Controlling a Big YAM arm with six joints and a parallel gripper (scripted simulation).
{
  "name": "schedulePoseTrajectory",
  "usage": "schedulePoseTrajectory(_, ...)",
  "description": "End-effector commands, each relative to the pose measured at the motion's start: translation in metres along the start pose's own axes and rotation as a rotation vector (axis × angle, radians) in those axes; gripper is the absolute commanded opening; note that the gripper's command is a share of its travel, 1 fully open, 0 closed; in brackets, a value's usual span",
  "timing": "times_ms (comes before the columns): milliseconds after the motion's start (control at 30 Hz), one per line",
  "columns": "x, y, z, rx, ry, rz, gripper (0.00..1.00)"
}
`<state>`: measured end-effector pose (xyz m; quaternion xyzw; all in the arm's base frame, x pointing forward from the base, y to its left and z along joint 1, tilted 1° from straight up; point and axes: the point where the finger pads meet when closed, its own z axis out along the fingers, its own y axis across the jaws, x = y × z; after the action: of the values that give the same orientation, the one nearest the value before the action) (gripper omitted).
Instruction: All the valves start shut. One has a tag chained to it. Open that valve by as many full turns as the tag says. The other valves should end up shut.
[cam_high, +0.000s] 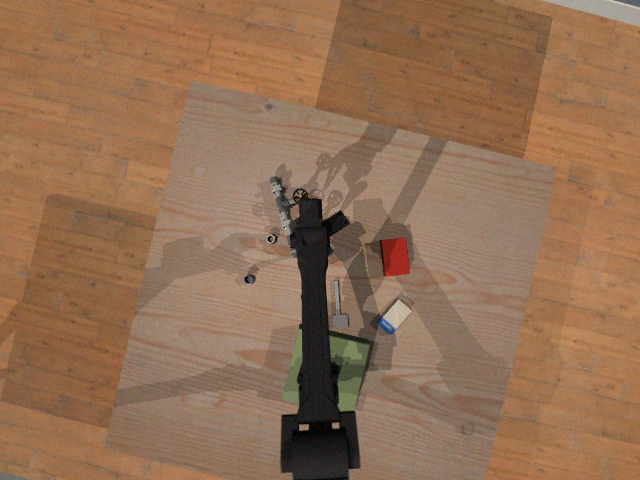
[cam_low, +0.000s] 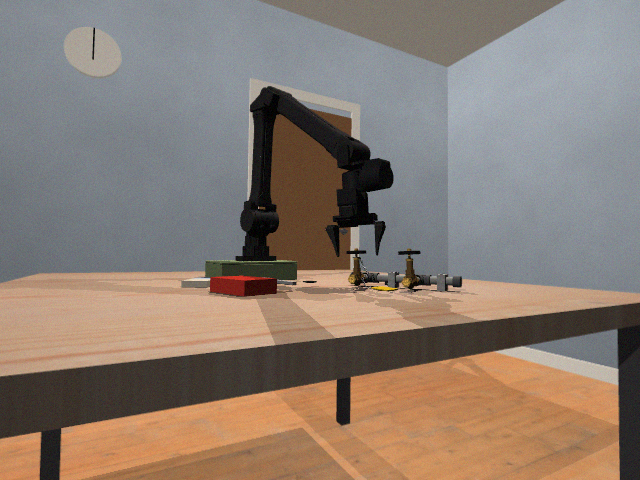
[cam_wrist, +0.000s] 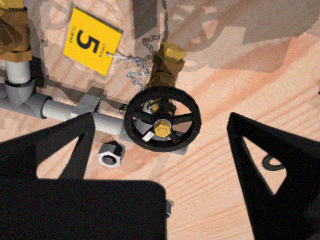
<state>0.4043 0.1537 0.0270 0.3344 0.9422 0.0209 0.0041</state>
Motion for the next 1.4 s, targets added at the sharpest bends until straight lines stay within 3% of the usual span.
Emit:
schedulePoseTrajectory(0,-0.0103,0.0096,-0.0133,-0.023,-0.027,0.347,1.0)
schedulePoseTrajectory(100,-0.0103,0.0096,-0.0133,-0.024,-0.028,0.403,1.0)
schedulePoseTrajectory(133,-0.0103,0.0096,-0.0132,-0.026,-0.032,0.545,1.0)
schedulePoseTrajectory(233,-0.0103,0.0095,-0.0132,-0.031,-0.041,0.711,1.0)
schedulePoseTrajectory(667,-0.0101,0.0096,-0.0131,-0.032,-0.04,0.73,1.0)
schedulePoseTrajectory(700,-0.0101,0.0096,-0.0131,-0.032,-0.039,0.73,0.0)
schedulePoseTrajectory(1367,-0.0098,0.0095,-0.0133,-0.031,-0.038,0.73,0.0)
